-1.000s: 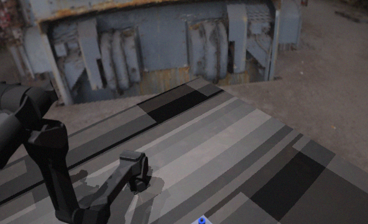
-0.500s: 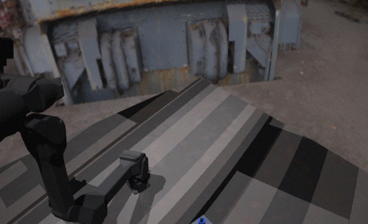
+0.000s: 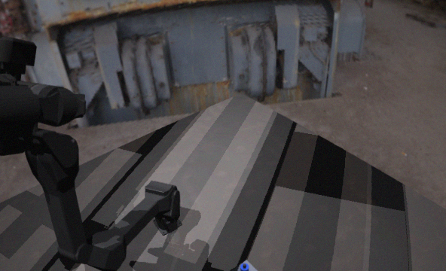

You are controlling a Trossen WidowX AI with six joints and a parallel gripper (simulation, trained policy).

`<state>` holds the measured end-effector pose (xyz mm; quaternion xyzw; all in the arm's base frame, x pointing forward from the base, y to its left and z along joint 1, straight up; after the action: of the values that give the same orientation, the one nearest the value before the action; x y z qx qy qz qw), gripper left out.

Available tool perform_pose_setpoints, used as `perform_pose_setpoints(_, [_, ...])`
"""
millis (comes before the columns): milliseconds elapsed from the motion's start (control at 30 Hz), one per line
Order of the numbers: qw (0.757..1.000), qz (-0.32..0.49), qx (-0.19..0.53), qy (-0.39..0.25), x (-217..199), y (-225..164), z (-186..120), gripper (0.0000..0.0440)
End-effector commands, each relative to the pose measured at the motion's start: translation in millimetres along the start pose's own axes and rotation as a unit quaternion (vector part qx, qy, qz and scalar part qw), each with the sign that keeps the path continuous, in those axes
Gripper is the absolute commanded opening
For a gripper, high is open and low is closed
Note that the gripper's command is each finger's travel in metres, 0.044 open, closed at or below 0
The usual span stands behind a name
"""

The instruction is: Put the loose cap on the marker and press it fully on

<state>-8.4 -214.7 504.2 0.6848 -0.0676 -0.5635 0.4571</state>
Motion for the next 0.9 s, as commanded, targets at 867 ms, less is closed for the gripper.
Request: perform_pose_setpoints(867, [0.989,0.123,0.048,-0.063,-40.0,-64.2,10.8,0.0318])
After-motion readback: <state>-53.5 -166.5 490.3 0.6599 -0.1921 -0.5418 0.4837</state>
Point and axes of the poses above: the point midway between the two fingers, 35 mm back from their tips, its own z axis out along the fingers, its own x axis across the jaws, y = z × x, the point moved 2 cm from there along -z, back along the fingers, and after that the axes turned 12 degrees about z, right-handed, at the moved point
